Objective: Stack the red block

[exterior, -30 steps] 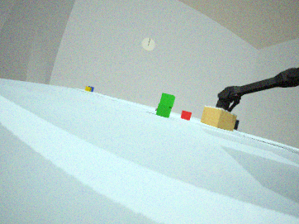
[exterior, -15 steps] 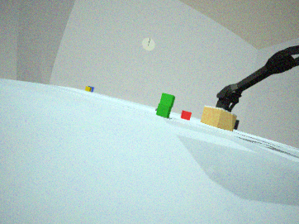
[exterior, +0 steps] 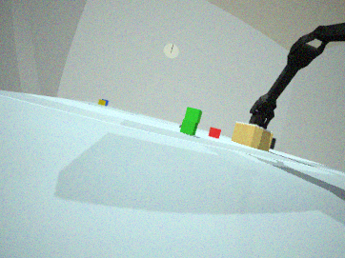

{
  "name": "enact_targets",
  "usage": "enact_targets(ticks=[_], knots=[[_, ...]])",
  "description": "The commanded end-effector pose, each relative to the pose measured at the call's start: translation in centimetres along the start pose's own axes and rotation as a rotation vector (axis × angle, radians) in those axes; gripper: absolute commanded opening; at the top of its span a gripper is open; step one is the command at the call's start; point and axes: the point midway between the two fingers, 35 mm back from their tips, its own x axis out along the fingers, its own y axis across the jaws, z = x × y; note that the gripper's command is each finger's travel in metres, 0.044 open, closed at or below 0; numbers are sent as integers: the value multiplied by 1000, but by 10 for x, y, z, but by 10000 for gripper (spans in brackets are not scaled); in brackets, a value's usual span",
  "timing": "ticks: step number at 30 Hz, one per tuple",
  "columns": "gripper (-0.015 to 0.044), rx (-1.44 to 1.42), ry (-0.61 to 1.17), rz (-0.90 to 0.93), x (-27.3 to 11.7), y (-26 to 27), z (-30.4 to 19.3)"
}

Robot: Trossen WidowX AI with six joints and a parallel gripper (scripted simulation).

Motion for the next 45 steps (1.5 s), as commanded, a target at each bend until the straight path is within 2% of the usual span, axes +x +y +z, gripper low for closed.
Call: enact_targets(ticks=[1, 7, 13, 23, 34, 45], knots=[[440, 111, 100, 71, -13, 9, -52], [440, 342, 289, 160, -51, 20, -144], [440, 591, 490, 219, -107, 38, -223], [440, 1029, 838, 248, -222, 79, -313], [440, 1523, 1226, 186, -358, 134, -350], [440, 2022, 1619, 27, -480, 190, -325]])
